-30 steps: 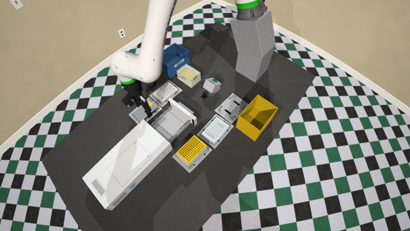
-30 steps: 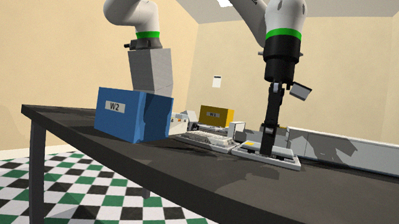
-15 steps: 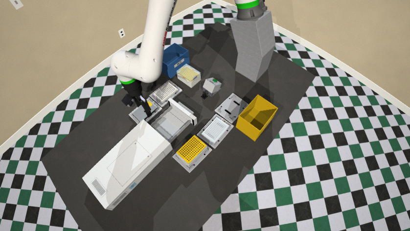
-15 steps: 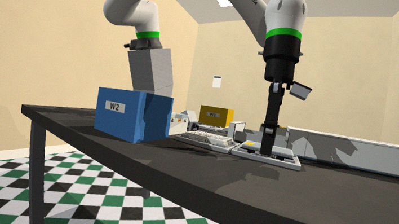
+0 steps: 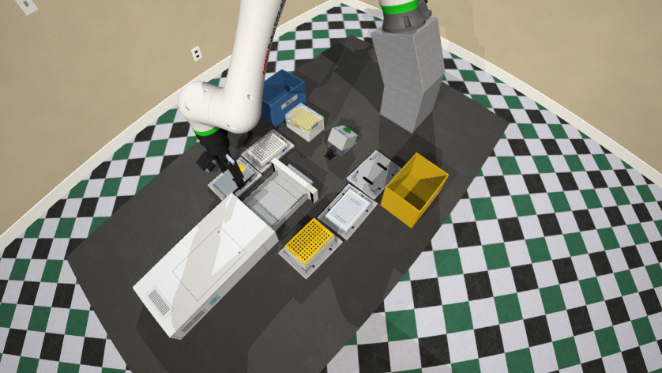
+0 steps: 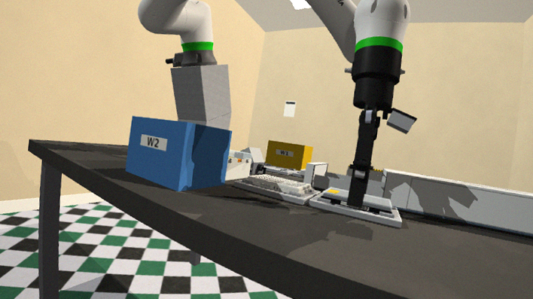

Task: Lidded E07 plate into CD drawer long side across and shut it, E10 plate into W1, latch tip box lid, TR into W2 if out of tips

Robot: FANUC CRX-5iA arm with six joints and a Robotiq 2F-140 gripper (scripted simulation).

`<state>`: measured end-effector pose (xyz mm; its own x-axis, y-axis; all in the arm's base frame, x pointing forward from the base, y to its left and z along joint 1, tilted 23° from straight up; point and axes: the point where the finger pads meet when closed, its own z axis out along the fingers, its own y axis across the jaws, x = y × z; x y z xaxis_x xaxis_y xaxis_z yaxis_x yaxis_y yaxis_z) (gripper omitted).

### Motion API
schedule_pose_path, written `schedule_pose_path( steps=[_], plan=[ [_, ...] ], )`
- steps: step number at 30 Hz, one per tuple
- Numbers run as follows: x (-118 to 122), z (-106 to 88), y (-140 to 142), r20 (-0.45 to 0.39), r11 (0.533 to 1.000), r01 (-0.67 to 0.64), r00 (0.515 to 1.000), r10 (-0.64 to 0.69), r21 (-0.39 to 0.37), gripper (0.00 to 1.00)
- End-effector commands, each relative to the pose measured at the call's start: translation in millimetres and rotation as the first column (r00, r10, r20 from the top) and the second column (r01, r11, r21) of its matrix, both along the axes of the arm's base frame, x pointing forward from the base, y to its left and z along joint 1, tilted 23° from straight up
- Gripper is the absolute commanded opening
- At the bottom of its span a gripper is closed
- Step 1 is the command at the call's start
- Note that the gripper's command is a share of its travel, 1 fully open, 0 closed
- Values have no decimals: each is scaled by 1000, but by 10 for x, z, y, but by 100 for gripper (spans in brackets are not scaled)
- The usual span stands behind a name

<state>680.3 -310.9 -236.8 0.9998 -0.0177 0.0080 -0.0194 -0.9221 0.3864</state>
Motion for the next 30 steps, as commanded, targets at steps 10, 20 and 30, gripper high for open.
schedule_pose_path(
  steps=[10,20,30],
  plan=[
    [11,19,6,2,1000,-1,1000,1,0,10],
    [11,28,10,2,1000,-1,1000,1,0,10],
    [11,53,20,2,1000,-1,1000,1,0,10]
  ],
)
